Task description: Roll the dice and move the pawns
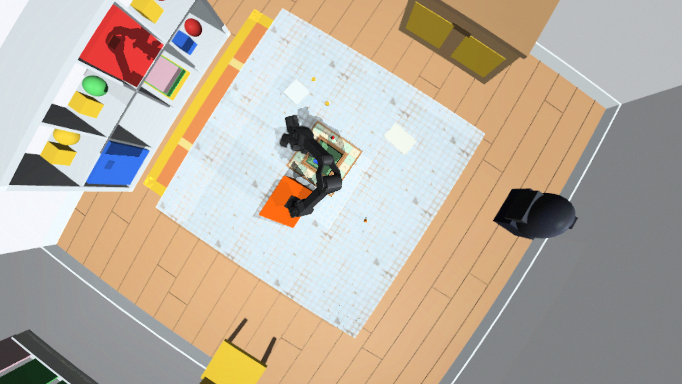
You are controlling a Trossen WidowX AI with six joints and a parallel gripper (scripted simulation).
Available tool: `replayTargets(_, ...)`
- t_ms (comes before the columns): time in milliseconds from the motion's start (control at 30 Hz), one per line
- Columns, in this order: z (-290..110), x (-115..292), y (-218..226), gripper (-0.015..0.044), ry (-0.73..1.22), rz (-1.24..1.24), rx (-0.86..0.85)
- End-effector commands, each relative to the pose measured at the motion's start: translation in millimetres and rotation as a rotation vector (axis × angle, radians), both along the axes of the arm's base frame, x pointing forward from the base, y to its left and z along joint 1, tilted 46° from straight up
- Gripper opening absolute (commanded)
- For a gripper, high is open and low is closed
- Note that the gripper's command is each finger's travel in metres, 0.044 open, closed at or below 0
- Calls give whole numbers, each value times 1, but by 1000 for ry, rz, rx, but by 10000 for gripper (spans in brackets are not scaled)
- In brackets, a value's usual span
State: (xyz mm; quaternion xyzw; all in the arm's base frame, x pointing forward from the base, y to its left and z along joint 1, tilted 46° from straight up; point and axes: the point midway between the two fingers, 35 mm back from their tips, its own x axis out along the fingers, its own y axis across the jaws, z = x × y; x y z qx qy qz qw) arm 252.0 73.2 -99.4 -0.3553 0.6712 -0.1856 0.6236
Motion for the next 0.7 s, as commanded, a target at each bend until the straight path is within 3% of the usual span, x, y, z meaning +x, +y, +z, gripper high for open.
replayTargets(0, -3, 1, -3, 0, -1, 8, -1)
replayTargets(433, -15, 1, -15, 0, -1, 8, -2)
replayTargets(667, -11, 1, -10, 184, -6, 4, 3)
